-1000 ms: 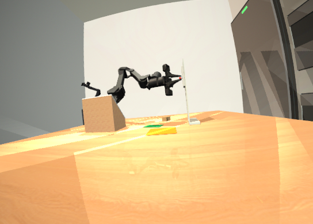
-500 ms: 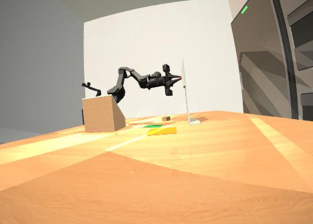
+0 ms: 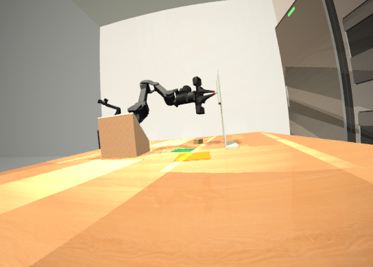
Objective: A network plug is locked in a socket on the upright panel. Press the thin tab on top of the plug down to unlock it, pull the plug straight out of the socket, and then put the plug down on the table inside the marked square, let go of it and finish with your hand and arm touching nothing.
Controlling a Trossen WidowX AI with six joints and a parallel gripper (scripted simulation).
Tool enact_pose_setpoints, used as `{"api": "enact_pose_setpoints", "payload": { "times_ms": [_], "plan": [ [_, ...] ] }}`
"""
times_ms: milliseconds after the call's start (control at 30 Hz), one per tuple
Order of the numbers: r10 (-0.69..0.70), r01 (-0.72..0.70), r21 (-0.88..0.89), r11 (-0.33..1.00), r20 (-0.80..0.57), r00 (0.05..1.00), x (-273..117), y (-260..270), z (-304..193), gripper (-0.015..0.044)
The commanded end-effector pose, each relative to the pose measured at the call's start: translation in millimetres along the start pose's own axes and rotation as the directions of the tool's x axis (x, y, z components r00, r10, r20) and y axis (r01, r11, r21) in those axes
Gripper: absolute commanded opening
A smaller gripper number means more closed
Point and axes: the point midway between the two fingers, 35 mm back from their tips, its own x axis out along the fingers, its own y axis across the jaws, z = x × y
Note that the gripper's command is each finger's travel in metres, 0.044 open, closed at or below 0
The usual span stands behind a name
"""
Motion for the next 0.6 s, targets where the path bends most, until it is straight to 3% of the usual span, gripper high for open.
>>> {"api": "enact_pose_setpoints", "payload": {
  "times_ms": [0,567],
  "plan": [
    [0.002,-0.002,-0.005,1.000,0.000,1.000,-3.3,0.9,-1.0,0.0000],
    [0.002,-0.002,-0.005,1.000,0.000,1.000,-11.2,0.9,-3.1,0.0000]
  ]
}}
